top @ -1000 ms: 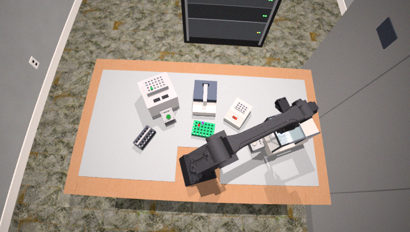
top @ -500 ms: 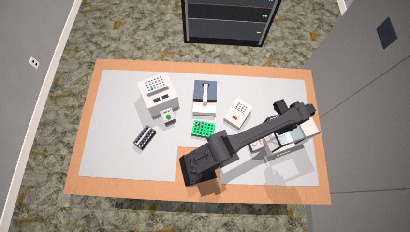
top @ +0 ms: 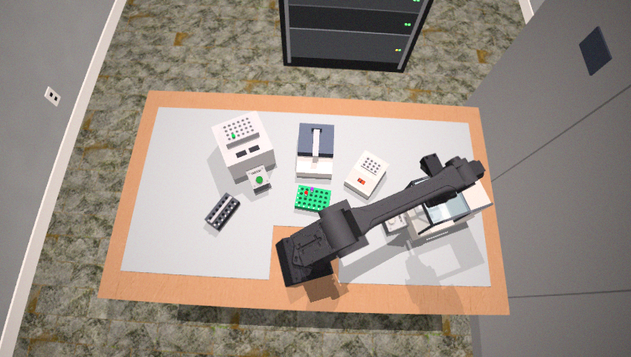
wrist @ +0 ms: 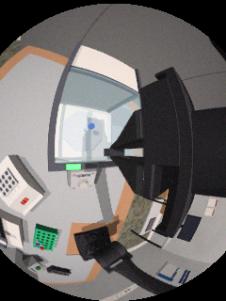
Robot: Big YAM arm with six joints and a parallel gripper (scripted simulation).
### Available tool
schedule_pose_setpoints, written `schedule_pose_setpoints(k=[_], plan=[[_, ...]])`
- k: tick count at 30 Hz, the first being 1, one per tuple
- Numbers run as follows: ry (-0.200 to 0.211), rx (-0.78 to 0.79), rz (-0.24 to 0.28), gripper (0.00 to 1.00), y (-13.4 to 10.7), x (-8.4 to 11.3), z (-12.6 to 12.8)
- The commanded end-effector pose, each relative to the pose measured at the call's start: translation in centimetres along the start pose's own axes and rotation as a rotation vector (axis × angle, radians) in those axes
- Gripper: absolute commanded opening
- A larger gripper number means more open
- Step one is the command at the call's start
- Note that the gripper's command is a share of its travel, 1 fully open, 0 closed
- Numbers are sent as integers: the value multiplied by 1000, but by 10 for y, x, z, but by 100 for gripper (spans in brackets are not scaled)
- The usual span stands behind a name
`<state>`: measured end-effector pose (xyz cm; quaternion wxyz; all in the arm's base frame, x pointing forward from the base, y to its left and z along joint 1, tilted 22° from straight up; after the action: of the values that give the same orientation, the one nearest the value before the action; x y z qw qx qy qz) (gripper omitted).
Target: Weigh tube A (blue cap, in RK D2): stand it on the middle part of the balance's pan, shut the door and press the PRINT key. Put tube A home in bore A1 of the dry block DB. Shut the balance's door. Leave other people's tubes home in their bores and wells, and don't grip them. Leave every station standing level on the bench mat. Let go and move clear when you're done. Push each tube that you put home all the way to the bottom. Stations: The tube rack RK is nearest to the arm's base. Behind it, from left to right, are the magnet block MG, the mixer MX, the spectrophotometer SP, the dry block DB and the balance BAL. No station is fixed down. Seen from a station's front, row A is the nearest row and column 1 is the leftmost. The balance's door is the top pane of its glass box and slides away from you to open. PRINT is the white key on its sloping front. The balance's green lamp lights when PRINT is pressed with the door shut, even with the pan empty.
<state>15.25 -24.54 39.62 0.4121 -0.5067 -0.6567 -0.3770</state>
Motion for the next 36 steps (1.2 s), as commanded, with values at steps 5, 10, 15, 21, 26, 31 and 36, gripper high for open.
schedule_pose_setpoints(k=[5,10,15,21,26,31,36], plan=[[-31,-1,-13,6,1,12,-7],[-31,-1,-13,6,1,12,-7],[-47,-2,-17,6,2,18,-20],[-51,-2,-18,6,4,18,-25],[-52,-2,-18,6,5,18,-29],[-54,-2,-19,6,6,17,-35],[-55,-2,-19,6,7,17,-40]])
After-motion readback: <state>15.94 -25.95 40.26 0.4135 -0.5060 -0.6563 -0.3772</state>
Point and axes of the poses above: the point where the finger pads meet when closed, its own x axis back along the fingers, its own z axis across the jaws, y = z × x, the point moved 8 cm from there along x, back along the fingers, and after that the axes turned 15 degrees about -x, right-handed, at the moved point
